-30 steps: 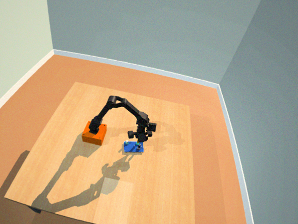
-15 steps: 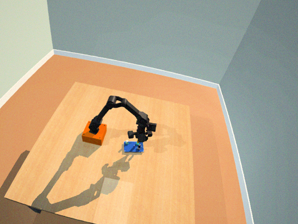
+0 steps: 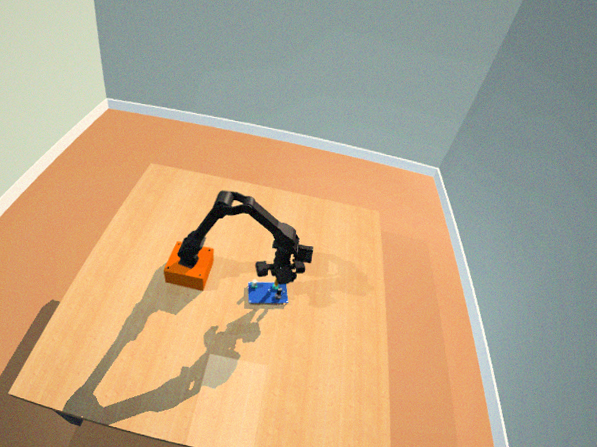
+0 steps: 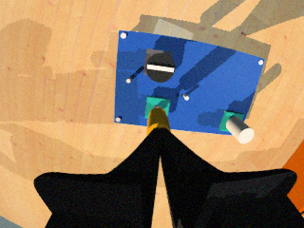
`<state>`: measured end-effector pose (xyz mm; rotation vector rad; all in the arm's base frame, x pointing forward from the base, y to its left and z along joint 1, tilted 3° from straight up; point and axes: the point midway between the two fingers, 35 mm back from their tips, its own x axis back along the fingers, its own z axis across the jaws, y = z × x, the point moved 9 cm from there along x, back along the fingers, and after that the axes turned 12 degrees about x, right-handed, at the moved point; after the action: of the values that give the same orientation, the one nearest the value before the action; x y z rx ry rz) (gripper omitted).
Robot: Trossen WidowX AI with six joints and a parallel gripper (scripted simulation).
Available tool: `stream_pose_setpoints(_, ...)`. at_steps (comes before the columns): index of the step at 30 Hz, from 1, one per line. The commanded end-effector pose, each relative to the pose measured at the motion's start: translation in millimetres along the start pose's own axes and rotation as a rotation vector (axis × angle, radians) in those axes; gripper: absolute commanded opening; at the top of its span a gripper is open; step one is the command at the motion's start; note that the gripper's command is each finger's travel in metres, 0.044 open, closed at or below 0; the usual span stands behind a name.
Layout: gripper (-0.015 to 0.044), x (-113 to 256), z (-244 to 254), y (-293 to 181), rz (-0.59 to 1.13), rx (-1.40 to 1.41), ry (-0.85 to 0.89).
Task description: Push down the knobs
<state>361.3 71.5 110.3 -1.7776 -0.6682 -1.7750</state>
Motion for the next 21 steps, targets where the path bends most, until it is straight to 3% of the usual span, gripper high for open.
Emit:
stream_pose_setpoints(1,0.0000,-1.9,0.6,-0.2,0.004,0.003,0.005)
stream_pose_setpoints(21,0.0000,-8.5,0.6,-0.2,0.004,0.003,0.005)
